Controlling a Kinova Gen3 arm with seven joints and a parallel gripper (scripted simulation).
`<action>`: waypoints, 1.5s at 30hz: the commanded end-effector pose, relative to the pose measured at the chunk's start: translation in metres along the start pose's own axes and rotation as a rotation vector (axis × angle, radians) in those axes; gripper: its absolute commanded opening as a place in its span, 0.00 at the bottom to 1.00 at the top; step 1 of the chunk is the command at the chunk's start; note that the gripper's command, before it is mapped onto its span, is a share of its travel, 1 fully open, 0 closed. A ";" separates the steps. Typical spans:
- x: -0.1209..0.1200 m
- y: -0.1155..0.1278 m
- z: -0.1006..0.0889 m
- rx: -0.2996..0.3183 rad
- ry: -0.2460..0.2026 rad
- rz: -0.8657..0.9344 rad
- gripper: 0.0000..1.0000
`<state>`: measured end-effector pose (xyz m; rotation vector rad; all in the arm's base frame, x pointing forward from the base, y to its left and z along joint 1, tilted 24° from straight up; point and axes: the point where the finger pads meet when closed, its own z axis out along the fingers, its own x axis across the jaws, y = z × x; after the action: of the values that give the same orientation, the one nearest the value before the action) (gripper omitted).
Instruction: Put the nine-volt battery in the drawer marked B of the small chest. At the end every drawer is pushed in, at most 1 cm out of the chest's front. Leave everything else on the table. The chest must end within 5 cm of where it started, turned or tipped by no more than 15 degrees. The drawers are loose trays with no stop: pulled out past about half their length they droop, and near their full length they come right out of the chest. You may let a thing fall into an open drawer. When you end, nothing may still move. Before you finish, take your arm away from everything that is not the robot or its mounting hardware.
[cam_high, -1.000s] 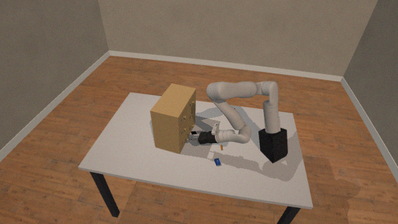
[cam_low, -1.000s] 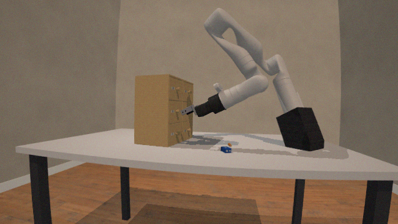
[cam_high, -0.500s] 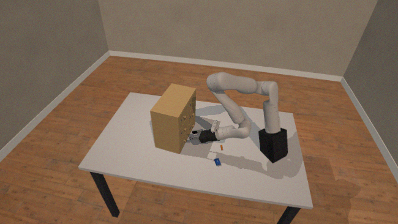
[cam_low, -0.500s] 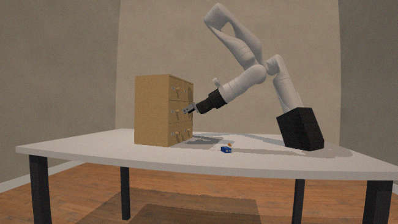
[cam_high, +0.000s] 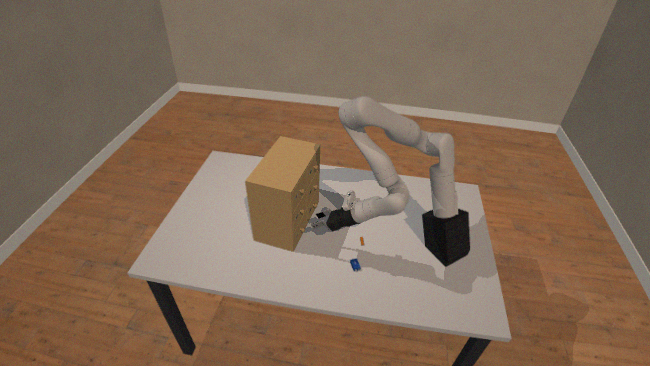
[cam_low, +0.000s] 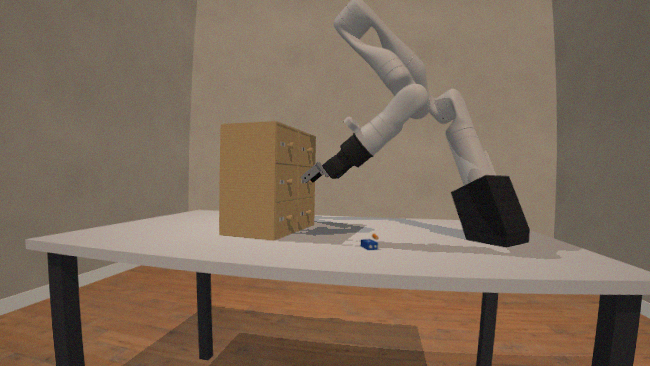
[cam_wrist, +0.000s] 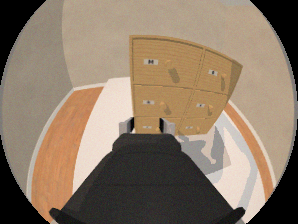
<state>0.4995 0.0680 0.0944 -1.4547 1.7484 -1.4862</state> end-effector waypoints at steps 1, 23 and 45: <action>0.000 -0.010 -0.002 -0.005 -0.001 0.020 1.00; 0.001 -0.016 -0.021 -0.205 -0.003 0.020 1.00; 0.001 -0.021 -0.038 -0.383 -0.004 0.020 1.00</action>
<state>0.4727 0.0867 0.1177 -1.6325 2.1119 -1.1924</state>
